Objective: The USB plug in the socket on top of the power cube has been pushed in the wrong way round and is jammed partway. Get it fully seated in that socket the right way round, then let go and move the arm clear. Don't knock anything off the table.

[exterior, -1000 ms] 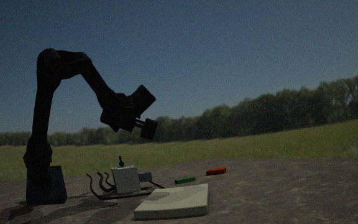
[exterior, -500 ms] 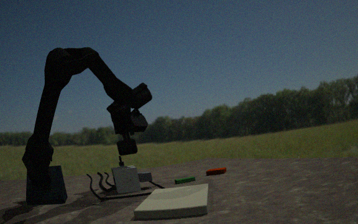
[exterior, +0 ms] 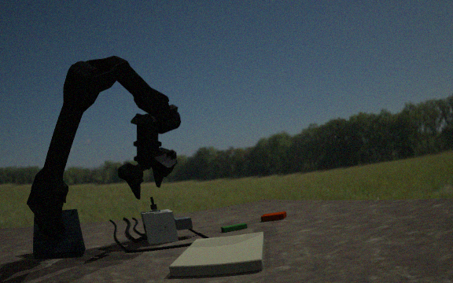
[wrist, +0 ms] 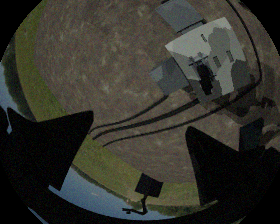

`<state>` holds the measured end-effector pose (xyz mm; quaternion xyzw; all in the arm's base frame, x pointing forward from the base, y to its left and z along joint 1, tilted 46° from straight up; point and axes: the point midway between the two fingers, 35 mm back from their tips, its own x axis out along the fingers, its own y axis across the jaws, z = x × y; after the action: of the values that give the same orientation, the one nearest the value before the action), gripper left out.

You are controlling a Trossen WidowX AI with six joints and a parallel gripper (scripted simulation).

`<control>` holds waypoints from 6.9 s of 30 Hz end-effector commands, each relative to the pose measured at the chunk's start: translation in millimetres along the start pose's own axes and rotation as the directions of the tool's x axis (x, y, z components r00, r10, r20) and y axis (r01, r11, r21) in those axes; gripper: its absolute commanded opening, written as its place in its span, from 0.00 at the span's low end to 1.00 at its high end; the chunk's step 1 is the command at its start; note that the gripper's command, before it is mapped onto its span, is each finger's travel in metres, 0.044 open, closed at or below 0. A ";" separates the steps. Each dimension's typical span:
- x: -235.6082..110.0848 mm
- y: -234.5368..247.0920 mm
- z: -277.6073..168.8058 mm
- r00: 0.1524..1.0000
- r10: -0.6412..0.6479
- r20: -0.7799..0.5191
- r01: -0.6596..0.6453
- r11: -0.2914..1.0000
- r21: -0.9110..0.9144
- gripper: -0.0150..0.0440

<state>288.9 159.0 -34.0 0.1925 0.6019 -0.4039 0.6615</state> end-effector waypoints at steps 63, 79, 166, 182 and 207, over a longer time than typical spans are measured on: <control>-10.4 -30.5 30.5 0.886 -0.263 0.382 -0.102 0.694 0.713 0.73; -10.4 -30.5 30.5 0.886 -0.263 0.382 -0.102 0.694 0.713 0.25; -34.6 -24.4 19.6 0.884 -0.265 0.385 0.194 0.958 0.213 0.25; -34.6 -24.4 19.6 0.884 -0.265 0.385 0.351 0.921 -0.171 0.25; -34.7 -24.4 19.6 0.884 -0.265 0.385 0.467 0.557 -0.687 0.25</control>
<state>284.6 140.4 8.9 -0.2635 0.6486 -0.2826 0.6558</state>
